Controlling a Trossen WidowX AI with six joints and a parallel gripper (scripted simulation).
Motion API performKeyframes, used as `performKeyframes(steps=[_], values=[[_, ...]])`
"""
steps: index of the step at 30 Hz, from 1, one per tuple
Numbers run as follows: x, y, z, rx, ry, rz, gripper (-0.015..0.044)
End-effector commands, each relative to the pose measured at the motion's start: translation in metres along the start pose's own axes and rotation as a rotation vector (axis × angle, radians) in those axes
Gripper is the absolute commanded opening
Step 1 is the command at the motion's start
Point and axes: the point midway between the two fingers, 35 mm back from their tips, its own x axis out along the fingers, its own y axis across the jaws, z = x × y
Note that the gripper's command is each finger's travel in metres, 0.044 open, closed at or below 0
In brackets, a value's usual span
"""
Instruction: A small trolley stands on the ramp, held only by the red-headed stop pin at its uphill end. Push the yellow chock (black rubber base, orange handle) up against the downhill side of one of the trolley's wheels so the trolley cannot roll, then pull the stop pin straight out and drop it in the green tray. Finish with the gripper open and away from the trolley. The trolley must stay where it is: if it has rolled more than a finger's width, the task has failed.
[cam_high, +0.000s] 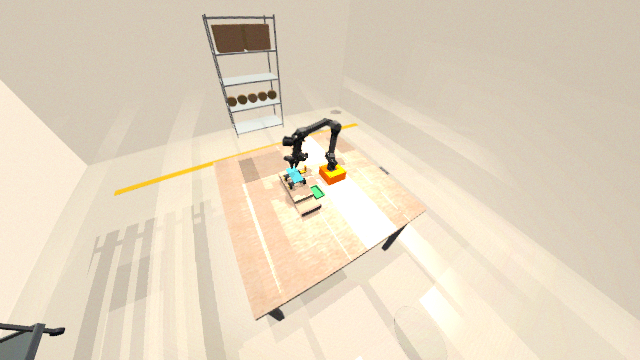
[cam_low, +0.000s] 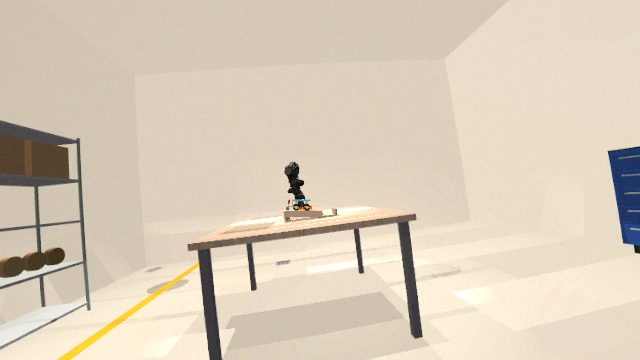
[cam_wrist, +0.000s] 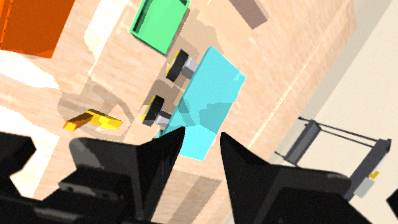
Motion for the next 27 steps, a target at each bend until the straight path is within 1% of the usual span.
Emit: performKeyframes(steps=[1, 9, 17, 23, 27], values=[[-0.010, 0.026, -0.020, 0.131, 0.053, 0.023, 0.0190], [-0.012, 0.101, -0.042, 0.311, 0.123, 0.182, 0.0190], [-0.015, 0.179, -0.041, 0.477, 0.151, 0.365, 0.0190], [-0.015, 0.185, -0.040, 0.490, 0.152, 0.380, 0.0190], [-0.002, 0.189, -0.042, 0.490, 0.152, 0.380, 0.0190]])
